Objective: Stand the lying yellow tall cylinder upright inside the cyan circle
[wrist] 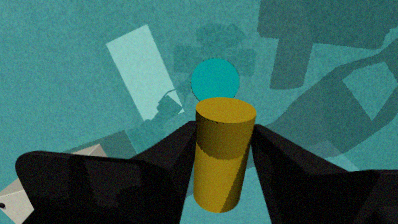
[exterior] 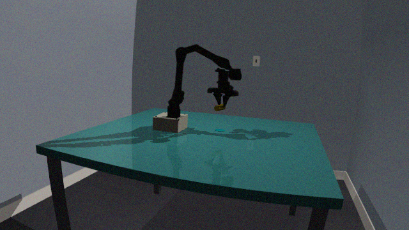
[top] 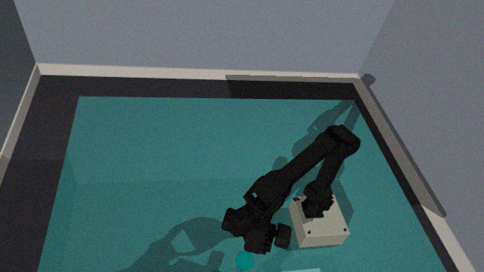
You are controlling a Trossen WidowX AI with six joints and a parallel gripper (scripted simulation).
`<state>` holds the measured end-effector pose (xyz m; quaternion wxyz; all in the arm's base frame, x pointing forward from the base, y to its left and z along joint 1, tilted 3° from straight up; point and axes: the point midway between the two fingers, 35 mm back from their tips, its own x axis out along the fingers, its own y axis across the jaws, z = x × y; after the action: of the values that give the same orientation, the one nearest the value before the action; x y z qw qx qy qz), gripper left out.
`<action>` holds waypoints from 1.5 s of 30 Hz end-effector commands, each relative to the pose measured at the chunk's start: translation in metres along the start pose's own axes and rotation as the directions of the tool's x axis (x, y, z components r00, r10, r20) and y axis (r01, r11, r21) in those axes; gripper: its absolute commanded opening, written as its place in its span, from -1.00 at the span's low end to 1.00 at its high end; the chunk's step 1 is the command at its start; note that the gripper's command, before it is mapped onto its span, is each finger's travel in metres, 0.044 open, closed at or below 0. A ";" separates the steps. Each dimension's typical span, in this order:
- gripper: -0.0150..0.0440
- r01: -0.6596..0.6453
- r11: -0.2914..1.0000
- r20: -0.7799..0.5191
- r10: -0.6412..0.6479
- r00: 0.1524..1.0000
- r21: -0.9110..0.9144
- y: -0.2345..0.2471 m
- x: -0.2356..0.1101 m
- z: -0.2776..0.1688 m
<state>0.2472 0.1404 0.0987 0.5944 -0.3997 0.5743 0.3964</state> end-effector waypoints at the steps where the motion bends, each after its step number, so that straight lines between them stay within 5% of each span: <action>1: -0.14 -0.011 1.000 0.027 0.011 1.000 0.019 -0.001 0.004 0.001; 45: -0.14 -0.104 0.988 0.345 0.058 0.937 0.116 -0.017 0.033 0.015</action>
<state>0.2685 0.1487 0.0680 0.6868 -0.2716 0.5088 0.4423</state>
